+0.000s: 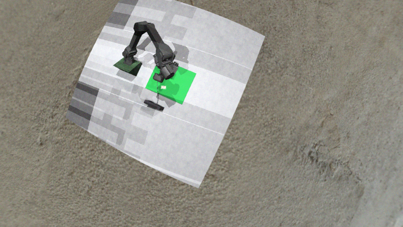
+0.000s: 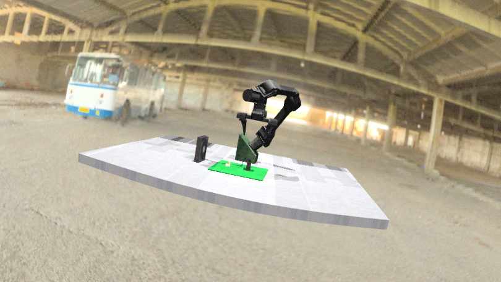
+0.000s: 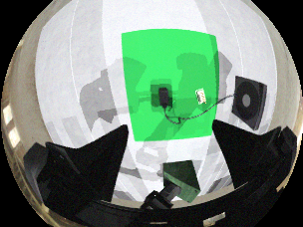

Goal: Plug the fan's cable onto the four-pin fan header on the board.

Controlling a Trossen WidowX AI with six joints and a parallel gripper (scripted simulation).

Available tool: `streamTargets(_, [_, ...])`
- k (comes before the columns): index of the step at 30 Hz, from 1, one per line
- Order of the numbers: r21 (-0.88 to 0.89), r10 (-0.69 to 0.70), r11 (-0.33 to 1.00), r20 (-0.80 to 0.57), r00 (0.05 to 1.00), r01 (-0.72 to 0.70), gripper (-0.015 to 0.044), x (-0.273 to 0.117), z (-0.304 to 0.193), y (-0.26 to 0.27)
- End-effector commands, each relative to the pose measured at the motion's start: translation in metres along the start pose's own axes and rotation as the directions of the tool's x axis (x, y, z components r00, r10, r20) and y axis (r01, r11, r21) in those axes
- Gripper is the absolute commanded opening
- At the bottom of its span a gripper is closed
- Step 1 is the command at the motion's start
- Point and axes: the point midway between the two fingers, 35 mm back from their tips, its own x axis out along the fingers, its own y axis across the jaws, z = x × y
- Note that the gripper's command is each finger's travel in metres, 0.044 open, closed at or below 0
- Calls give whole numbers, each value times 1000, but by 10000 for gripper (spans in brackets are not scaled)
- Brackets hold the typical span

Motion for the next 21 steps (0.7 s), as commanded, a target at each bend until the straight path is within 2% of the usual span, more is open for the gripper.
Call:
streamTargets(1, [-14,17,1000,11,1000,-17,440,0,3,-2])
streamTargets(4, [-14,15,1000,12,1000,-15,440,19,6,-2])
streamTargets(11, [-15,20,1000,13,1000,-20,440,96,4,1])
streamTargets(21, [-15,21,1000,13,1000,-20,440,100,4,1])
